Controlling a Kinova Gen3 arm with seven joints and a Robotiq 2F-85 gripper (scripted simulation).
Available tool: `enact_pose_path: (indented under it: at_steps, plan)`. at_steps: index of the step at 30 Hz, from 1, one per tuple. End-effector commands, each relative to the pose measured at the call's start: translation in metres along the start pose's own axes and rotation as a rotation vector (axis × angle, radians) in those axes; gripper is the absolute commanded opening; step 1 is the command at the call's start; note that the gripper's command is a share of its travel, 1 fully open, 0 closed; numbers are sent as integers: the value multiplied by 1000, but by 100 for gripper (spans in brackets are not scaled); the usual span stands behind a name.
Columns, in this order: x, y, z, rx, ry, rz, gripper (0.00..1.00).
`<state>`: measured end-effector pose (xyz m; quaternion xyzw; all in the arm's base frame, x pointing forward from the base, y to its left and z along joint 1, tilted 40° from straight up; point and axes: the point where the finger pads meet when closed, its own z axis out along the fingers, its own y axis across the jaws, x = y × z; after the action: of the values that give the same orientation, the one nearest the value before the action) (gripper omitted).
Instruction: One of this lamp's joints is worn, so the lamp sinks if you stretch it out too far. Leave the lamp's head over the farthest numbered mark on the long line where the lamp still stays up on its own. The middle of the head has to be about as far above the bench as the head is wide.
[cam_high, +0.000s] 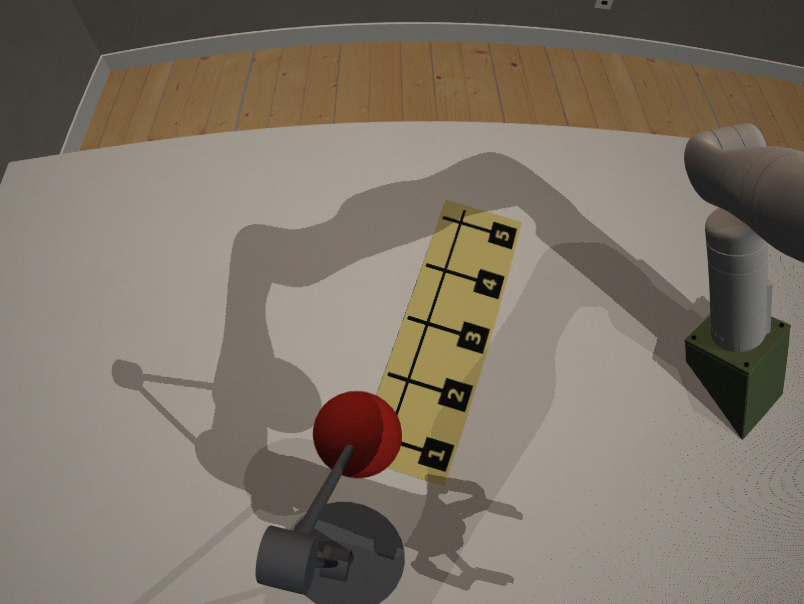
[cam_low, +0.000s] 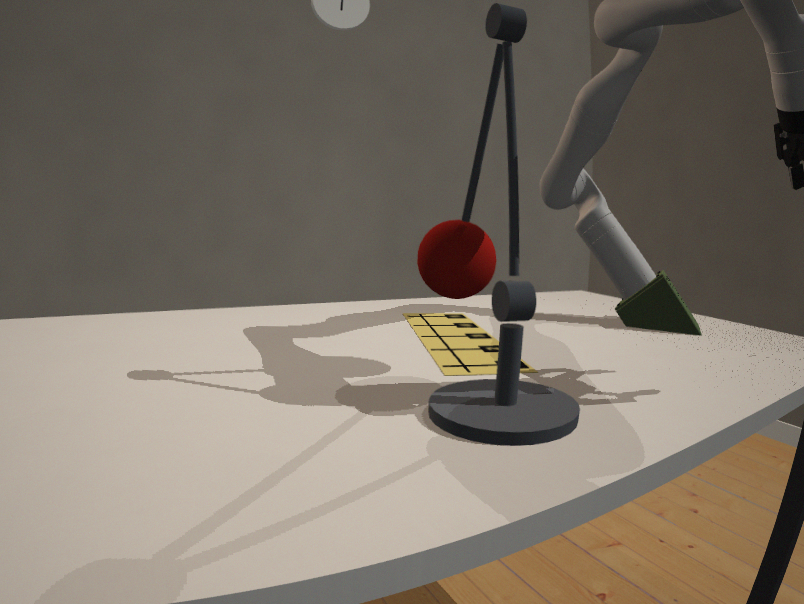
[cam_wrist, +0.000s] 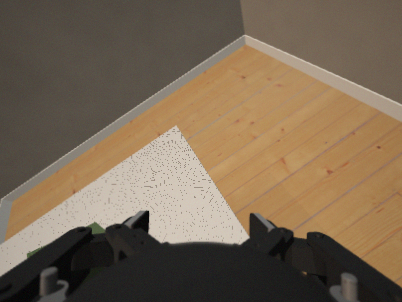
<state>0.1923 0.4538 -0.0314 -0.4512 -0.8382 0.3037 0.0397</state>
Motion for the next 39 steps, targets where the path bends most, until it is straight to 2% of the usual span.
enact_pose_path:
  at_steps: [1,26,39]
  plan:
    - [1,0,-1,-2,1,-1,100]
    - [1,0,-1,-2,1,-1,100]
    - [-57,-12,-35,-78,-150,-248,100]
